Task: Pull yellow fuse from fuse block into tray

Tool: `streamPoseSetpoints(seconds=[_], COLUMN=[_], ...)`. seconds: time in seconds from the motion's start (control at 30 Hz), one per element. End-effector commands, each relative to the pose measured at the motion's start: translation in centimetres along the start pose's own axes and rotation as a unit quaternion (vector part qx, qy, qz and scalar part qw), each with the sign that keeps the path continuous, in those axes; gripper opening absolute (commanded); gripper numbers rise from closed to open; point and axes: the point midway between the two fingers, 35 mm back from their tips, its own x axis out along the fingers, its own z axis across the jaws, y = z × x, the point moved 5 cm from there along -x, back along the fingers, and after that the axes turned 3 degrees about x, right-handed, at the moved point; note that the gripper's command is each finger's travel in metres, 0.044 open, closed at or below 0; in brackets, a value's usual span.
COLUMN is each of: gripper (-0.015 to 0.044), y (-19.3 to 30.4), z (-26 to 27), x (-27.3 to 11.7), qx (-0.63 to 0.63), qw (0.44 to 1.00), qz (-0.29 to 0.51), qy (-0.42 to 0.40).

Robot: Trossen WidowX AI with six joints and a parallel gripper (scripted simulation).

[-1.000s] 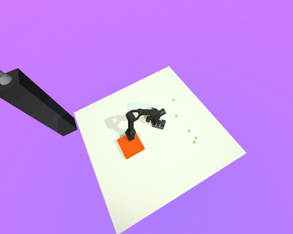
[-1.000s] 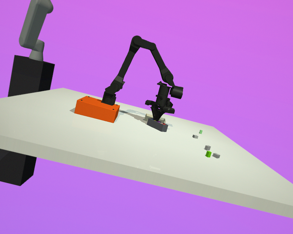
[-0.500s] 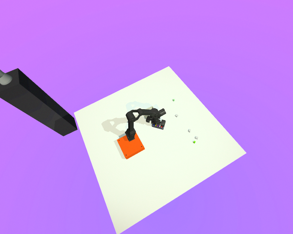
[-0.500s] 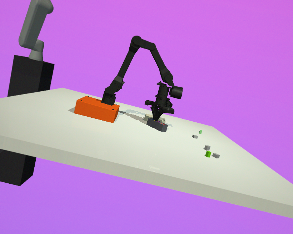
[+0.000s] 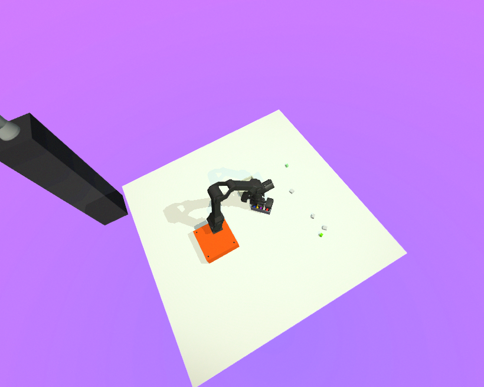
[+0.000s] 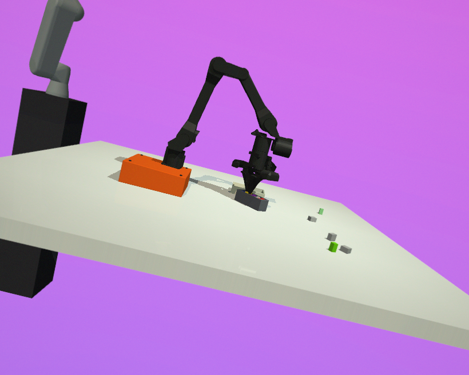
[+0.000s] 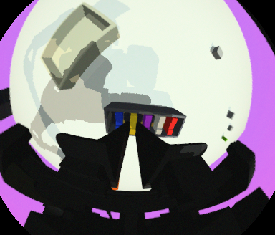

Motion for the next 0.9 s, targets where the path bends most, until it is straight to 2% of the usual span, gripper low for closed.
streamPoseSetpoints(seconds=[0.0,0.87], gripper=[0.0000,0.0000], y=[-0.1,-0.1], z=[-0.1,-0.1], x=[-0.3,-1.6], qx=[0.000,-0.001], qw=[1.000,1.000], qz=[-0.001,-0.002], qy=[0.001,0.000])
